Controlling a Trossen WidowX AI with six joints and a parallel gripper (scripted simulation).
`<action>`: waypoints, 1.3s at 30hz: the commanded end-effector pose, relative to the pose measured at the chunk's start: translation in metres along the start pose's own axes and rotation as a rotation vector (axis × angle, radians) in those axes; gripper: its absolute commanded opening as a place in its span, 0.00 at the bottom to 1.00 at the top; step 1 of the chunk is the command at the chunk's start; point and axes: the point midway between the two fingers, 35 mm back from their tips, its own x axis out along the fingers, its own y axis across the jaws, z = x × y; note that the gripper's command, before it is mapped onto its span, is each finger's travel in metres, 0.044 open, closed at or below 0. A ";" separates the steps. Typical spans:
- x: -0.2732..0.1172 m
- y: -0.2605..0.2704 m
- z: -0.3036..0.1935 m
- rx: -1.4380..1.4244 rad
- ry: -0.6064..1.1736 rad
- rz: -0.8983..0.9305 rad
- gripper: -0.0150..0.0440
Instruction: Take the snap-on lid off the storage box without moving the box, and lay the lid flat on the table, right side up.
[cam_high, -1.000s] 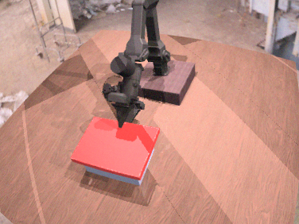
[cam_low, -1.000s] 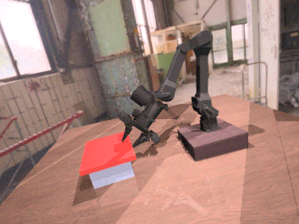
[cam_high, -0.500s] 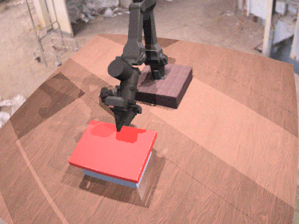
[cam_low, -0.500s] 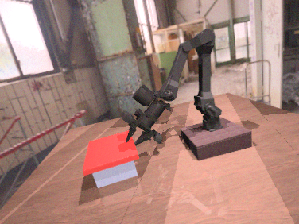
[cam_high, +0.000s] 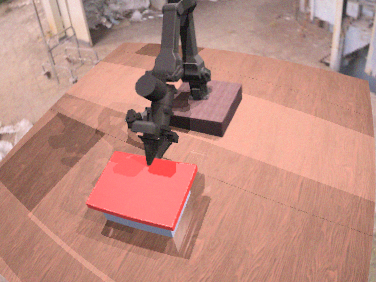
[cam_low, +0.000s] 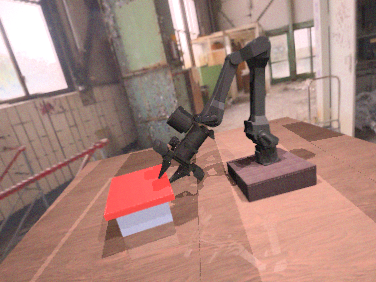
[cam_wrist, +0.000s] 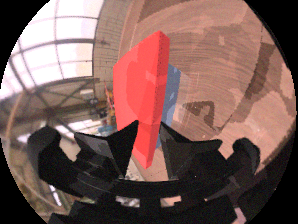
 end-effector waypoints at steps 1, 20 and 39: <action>-0.001 0.001 0.000 0.000 0.000 0.000 0.25; -0.004 0.003 0.000 0.000 0.000 0.000 0.25; -0.007 0.006 0.000 0.000 0.000 0.000 0.25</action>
